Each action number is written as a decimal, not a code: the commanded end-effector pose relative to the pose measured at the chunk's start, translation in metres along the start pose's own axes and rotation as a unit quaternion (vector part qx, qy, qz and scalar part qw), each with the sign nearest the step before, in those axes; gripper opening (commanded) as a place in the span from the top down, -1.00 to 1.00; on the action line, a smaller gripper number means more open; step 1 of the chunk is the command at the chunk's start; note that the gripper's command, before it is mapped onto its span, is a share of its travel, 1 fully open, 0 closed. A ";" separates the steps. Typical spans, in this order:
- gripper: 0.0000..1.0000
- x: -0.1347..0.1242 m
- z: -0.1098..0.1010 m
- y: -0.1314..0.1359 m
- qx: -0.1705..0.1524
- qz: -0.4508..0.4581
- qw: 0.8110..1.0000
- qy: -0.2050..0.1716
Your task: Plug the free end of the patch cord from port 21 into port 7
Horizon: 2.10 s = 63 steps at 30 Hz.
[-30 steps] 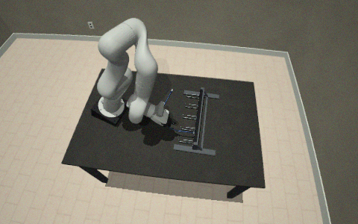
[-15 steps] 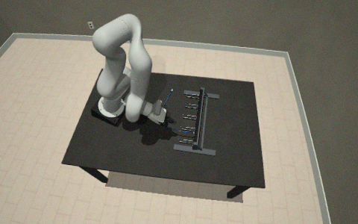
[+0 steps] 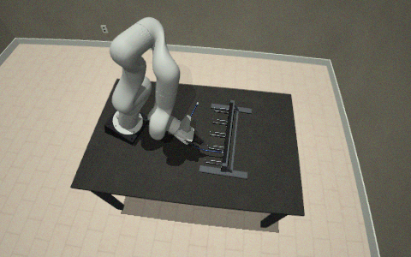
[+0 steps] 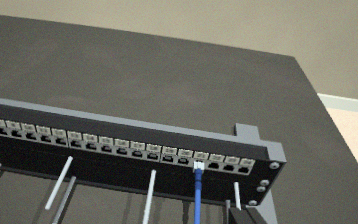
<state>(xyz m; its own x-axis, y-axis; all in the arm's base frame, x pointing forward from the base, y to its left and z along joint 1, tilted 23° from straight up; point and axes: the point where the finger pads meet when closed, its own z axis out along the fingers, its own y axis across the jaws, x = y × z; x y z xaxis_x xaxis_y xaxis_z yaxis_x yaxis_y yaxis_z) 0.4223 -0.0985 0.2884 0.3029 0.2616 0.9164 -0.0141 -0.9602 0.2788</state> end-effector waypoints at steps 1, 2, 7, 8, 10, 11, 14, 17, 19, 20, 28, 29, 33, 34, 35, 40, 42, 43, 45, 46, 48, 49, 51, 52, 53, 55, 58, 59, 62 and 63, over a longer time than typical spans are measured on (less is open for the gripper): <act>1.00 -0.003 0.021 -0.002 -0.031 -0.068 0.997 -0.038; 1.00 -0.004 0.023 -0.003 -0.034 -0.077 0.995 -0.044; 1.00 -0.006 0.033 -0.008 -0.040 -0.115 0.990 -0.068; 1.00 -0.006 0.033 -0.008 -0.040 -0.115 0.990 -0.068; 1.00 -0.009 0.042 -0.016 -0.042 -0.150 0.984 -0.091; 1.00 -0.010 0.044 -0.018 -0.042 -0.157 0.982 -0.096; 1.00 -0.012 0.049 -0.025 -0.041 -0.182 0.976 -0.115; 1.00 -0.014 0.054 -0.035 -0.038 -0.209 0.968 -0.135; 1.00 -0.015 0.057 -0.042 -0.035 -0.226 0.962 -0.148; 1.00 -0.016 0.059 -0.046 -0.033 -0.234 0.959 -0.154; 1.00 -0.023 0.065 -0.082 -0.008 -0.295 0.934 -0.203; 1.00 -0.024 0.066 -0.087 -0.004 -0.302 0.930 -0.208; 1.00 -0.028 0.066 -0.110 0.017 -0.332 0.914 -0.231; 1.00 -0.029 0.065 -0.117 0.023 -0.339 0.910 -0.237; 1.00 -0.030 0.065 -0.123 0.029 -0.346 0.906 -0.242; 1.00 -0.035 0.061 -0.158 0.062 -0.379 0.884 -0.266; 1.00 -0.035 0.061 -0.158 0.062 -0.379 0.884 -0.266; 1.00 -0.038 0.057 -0.177 0.082 -0.395 0.872 -0.277; 1.00 -0.039 0.054 -0.189 0.093 -0.404 0.865 -0.282; 1.00 -0.040 0.053 -0.195 0.099 -0.408 0.862 -0.285; 1.00 -0.042 0.050 -0.208 0.113 -0.418 0.854 -0.290; 1.00 -0.043 0.048 -0.215 0.120 -0.422 0.850 -0.292; 1.00 -0.044 0.044 -0.228 0.133 -0.431 0.842 -0.296; 1.00 -0.045 0.042 -0.234 0.140 -0.435 0.838 -0.298; 1.00 -0.046 0.040 -0.241 0.147 -0.439 0.834 -0.299; 1.00 -0.048 0.035 -0.254 0.161 -0.447 0.827 -0.302; 1.00 -0.049 0.030 -0.267 0.175 -0.454 0.819 -0.304; 1.00 -0.049 0.030 -0.267 0.175 -0.454 0.819 -0.304; 1.00 -0.052 0.018 -0.297 0.207 -0.469 0.802 -0.307; 1.00 -0.053 0.016 -0.303 0.213 -0.472 0.799 -0.307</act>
<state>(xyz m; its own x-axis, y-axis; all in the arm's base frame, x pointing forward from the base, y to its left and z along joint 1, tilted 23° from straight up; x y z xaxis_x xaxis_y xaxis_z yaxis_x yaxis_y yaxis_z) 0.4374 0.1433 0.1601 0.4407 0.8956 0.0608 0.7192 -0.3928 0.5731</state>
